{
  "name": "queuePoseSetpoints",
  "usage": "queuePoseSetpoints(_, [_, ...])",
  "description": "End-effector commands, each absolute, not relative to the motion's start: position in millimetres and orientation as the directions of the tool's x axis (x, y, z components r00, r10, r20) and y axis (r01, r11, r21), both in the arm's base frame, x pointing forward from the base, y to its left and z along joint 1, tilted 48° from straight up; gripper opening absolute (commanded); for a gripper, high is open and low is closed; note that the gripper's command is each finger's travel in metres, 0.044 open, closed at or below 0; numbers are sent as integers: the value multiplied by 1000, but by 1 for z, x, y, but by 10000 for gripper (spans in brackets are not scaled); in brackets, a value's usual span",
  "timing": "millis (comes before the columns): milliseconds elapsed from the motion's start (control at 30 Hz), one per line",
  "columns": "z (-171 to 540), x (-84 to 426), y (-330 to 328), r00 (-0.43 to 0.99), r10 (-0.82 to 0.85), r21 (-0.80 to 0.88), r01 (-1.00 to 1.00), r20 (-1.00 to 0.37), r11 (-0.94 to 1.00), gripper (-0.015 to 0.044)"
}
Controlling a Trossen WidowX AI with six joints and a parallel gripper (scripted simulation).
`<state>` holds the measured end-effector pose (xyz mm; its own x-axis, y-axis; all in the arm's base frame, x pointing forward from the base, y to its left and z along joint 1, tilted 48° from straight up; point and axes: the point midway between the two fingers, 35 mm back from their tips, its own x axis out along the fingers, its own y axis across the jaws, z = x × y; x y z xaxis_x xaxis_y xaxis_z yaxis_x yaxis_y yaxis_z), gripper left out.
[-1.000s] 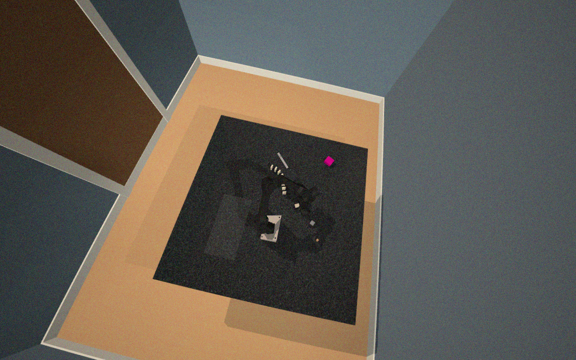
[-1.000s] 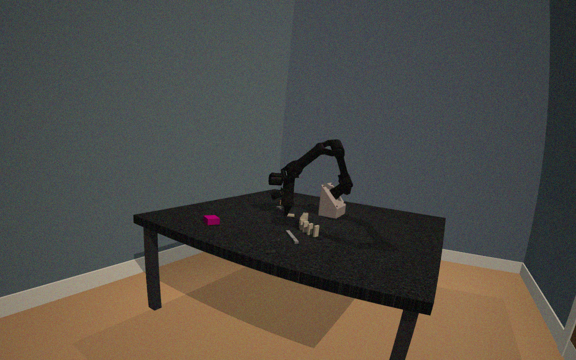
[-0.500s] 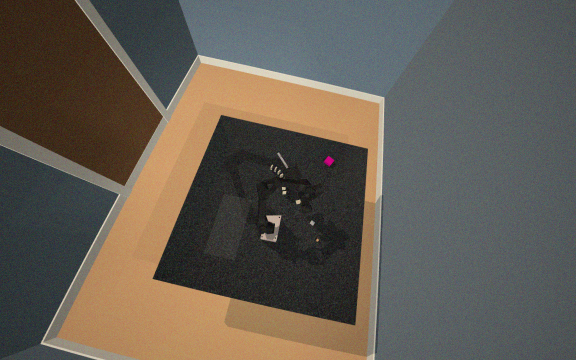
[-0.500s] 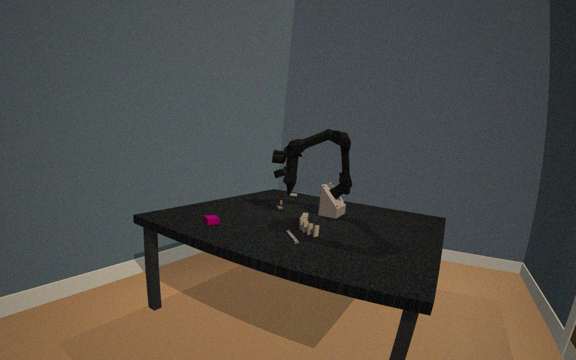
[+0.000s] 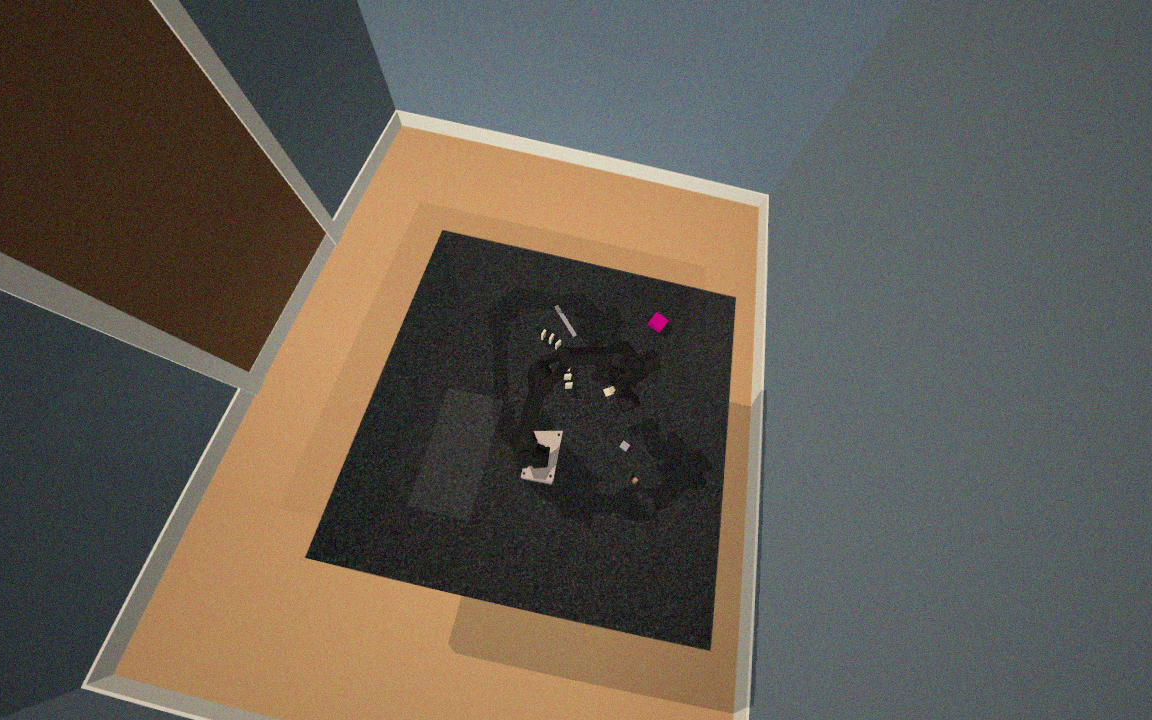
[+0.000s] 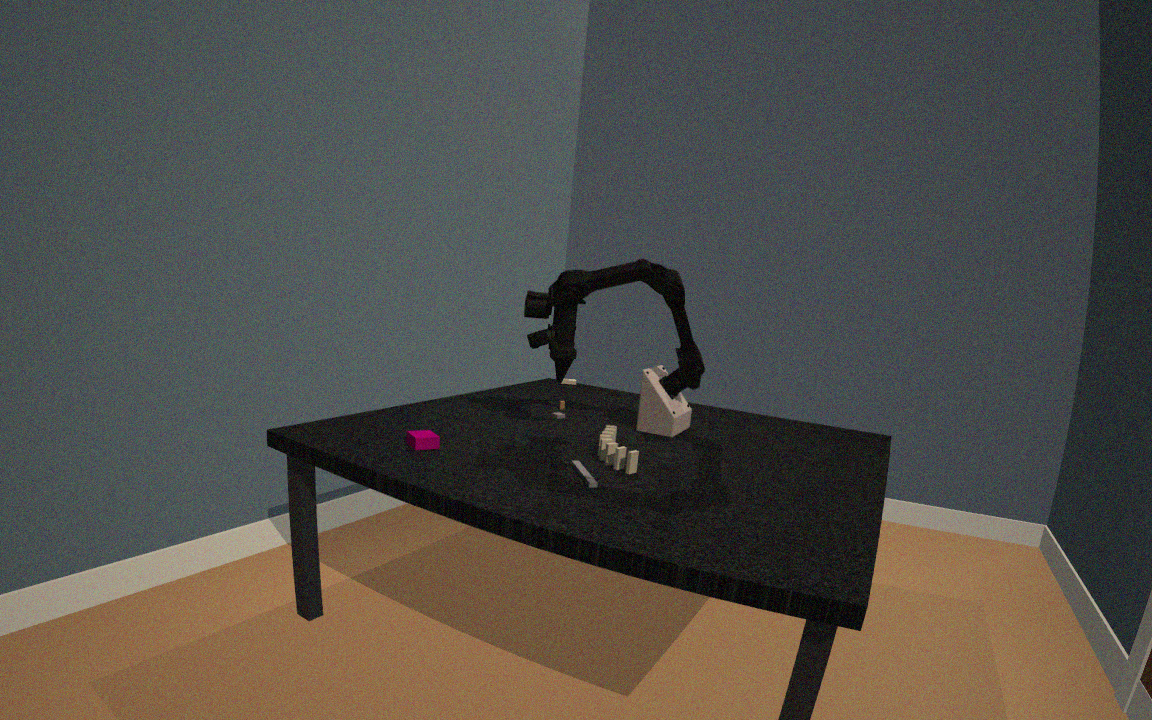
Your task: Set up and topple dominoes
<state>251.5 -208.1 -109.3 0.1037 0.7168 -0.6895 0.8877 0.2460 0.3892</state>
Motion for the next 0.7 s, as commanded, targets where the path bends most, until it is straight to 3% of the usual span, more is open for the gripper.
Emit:
queuePoseSetpoints(0, [-119,276,-218,101,720,437,849,-687,298,107])
queuePoseSetpoints(300, [-138,327,-232,103,721,535,742,-685,403,107])
queuePoseSetpoints(667, [-166,328,-230,95,653,487,747,-752,452,107])
